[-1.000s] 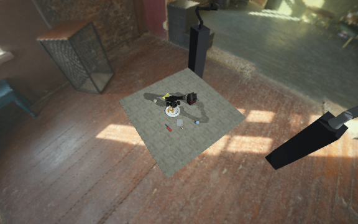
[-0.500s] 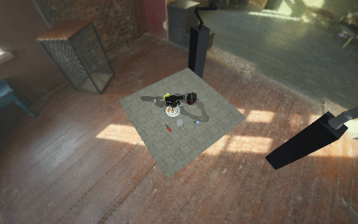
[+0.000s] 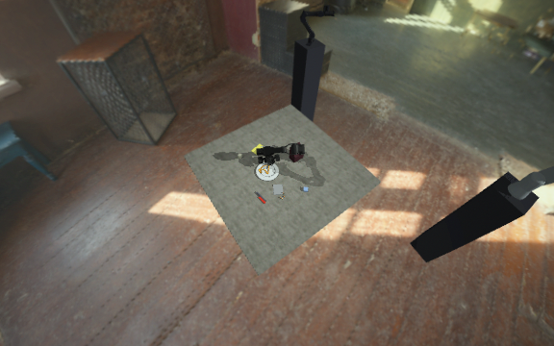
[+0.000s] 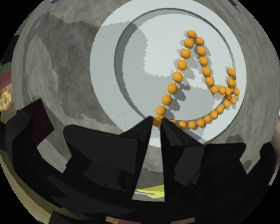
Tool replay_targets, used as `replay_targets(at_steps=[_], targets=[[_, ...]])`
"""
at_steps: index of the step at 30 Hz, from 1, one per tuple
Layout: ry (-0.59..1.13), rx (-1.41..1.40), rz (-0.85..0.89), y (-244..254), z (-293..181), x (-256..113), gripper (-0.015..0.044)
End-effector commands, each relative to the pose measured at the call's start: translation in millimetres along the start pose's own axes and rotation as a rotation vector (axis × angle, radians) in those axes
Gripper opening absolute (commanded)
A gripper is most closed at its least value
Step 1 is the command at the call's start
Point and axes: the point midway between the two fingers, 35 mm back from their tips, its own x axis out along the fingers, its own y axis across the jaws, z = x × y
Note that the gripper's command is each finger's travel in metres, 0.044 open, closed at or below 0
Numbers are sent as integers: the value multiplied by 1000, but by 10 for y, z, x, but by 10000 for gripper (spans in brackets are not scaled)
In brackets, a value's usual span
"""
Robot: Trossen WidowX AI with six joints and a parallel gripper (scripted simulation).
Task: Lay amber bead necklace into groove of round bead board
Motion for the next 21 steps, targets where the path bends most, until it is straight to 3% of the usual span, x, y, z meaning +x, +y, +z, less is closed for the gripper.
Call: replay_targets(at_steps=[1, 3, 19, 21], targets=[[3, 2, 3, 12, -9, 53, 0], [3, 2, 3, 12, -9, 55, 0], [3, 2, 3, 11, -9, -24, 420], [4, 2, 4, 13, -9, -6, 440]])
